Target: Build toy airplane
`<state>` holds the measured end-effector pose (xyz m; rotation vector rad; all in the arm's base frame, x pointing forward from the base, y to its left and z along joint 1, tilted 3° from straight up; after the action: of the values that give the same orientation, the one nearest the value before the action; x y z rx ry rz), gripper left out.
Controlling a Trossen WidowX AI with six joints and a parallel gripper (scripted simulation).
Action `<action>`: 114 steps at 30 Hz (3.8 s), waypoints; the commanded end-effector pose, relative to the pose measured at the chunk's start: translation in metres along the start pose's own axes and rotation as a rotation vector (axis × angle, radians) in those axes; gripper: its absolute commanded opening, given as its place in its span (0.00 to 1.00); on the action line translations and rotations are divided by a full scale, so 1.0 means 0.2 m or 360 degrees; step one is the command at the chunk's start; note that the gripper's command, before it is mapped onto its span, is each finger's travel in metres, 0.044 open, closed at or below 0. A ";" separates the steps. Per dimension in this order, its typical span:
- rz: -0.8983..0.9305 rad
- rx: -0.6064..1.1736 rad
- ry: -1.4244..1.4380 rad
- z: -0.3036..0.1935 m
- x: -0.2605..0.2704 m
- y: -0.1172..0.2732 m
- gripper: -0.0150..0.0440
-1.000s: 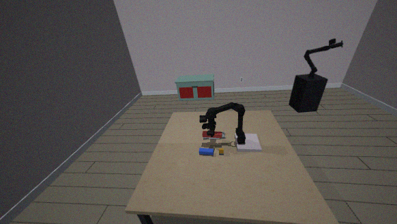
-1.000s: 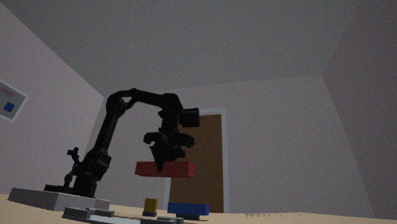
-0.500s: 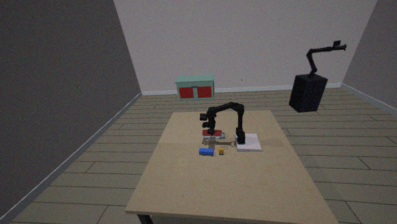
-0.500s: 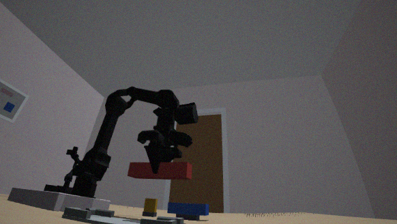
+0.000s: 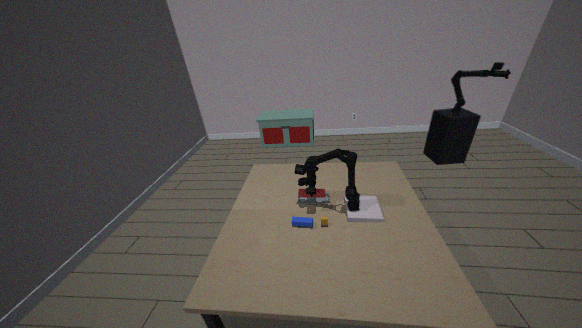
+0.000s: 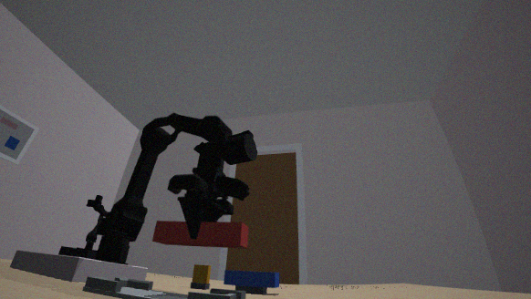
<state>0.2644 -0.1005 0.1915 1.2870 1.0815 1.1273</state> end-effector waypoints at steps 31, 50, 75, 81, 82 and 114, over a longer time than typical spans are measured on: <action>-0.0007 0.0021 0.0107 -0.09 -0.27 -0.15 0.58; -0.0007 0.0021 0.0107 -0.09 -0.27 -0.22 0.58; -0.0006 0.0013 0.0101 -0.10 -0.28 -0.34 0.57; -0.0006 0.0013 0.0101 -0.10 -0.28 -0.34 0.44; -0.0006 0.0013 0.0101 -0.10 -0.28 -0.34 0.39; -0.0007 0.0017 0.0105 -0.07 -0.28 0.00 1.00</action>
<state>0.2403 -0.1520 0.1446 1.2983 1.1487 1.1662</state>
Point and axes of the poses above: the point midway between the two fingers, 35 mm back from their tips, its own y axis back along the fingers, its own x axis across the jaws, z = x × y, the point moved 10 cm from there along y, back along the fingers, and after that the axes turned 1 degree about -y, right-handed, at the moved point
